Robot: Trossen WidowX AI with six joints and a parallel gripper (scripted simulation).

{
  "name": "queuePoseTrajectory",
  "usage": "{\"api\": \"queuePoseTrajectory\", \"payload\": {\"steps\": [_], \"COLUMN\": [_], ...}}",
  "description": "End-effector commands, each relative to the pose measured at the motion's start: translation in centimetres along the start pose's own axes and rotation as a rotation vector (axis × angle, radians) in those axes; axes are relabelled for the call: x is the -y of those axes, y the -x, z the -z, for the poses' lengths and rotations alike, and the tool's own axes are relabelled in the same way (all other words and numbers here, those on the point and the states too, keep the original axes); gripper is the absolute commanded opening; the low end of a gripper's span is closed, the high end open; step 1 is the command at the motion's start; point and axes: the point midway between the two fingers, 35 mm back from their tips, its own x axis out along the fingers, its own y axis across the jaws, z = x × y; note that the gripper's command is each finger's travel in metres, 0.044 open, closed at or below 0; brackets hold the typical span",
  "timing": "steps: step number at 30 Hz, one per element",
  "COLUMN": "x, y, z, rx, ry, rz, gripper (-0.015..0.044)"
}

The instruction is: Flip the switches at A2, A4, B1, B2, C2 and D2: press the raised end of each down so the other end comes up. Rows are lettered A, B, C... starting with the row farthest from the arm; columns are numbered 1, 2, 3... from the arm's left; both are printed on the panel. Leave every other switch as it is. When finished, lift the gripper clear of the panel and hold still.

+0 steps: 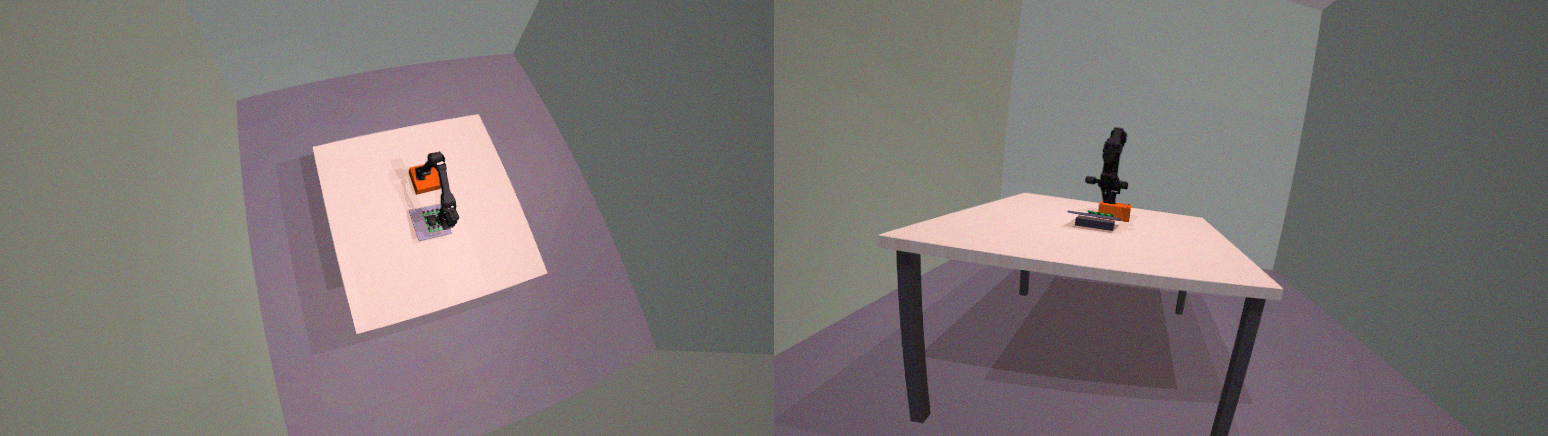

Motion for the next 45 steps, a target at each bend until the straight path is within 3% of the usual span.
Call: {"api": "queuePoseTrajectory", "payload": {"steps": [1,9,13,17,45], "x": [0.0,6.0,6.0,6.0,6.0], "y": [1.3,1.3,1.0,-2.2,-4.6], "z": [0.3,0.3,0.2,0.2,0.2], "rx": [0.0,0.0,-0.002,-0.026,-0.025], "ry": [-0.003,-0.002,-0.002,-0.002,-0.002], "rz": [-0.004,0.002,0.002,0.002,0.002], "gripper": [0.0,0.0,0.0,0.0,0.0]}}
